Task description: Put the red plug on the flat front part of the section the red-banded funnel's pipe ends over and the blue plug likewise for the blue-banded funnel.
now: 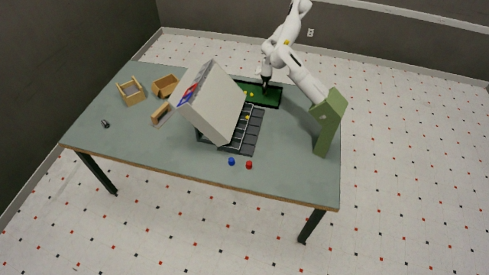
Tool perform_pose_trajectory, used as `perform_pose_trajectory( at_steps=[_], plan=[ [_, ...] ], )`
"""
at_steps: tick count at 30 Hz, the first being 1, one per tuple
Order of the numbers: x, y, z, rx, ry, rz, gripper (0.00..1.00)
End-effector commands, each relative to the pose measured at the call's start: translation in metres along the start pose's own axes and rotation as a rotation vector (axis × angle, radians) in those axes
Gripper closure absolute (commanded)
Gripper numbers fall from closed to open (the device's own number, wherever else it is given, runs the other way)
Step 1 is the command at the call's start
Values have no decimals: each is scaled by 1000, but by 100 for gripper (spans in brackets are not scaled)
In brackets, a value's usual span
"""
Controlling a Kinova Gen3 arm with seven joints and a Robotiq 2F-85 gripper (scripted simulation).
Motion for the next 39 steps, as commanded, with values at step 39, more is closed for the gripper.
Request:
perform_pose_trajectory(
  at_steps=[39],
  plan=[
    [0, 8, 0, 0, 1, 1, 50]
  ],
)
Point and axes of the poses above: the point where the finger pads meet when closed, its own y axis out along the fingers, its own z axis across the jaws, x = y × z, the point moved 5 cm from there along -y, back along the fingers, and after that the axes turned 12 degrees about -y, right-handed, at the moved point
